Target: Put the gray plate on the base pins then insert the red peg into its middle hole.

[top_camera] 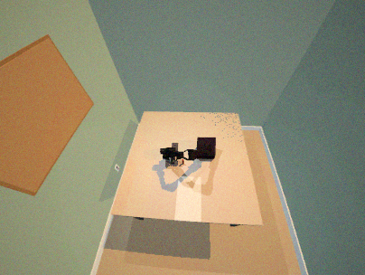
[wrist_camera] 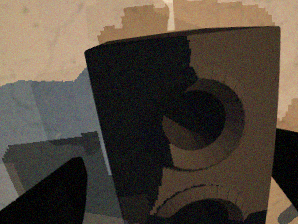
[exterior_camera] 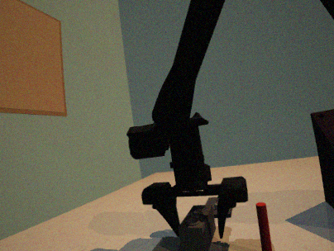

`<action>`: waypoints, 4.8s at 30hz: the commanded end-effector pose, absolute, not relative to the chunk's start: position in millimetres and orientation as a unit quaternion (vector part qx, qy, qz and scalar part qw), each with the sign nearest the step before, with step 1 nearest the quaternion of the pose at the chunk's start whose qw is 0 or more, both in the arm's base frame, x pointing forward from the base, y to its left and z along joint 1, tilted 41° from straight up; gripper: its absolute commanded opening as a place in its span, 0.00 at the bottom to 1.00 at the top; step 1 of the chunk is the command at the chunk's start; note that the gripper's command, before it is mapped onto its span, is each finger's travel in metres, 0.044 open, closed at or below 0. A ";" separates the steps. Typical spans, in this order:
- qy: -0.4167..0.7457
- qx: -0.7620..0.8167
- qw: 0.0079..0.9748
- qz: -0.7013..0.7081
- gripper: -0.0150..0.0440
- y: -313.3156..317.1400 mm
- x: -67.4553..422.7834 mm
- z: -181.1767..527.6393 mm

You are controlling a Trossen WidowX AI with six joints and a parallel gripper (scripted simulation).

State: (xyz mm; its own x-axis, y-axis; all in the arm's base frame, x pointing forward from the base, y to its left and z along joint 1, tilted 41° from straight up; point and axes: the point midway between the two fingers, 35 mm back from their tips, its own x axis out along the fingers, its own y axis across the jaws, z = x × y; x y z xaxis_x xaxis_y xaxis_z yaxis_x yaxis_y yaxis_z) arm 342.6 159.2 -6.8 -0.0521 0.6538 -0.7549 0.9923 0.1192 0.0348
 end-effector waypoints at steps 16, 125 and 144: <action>0.676 0.609 0.317 -0.266 0.28 159.8 341.4 -8.7; 0.676 0.606 0.326 -0.264 0.25 2.6 352.5 -71.9; 0.676 0.606 0.326 -0.264 0.25 2.6 352.1 -72.3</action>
State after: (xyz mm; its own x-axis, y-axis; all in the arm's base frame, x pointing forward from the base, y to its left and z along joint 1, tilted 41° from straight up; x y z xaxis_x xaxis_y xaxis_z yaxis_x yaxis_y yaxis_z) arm 352.6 3.1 -71.3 -0.0526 0.6497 -0.7584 0.9917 0.1231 0.0366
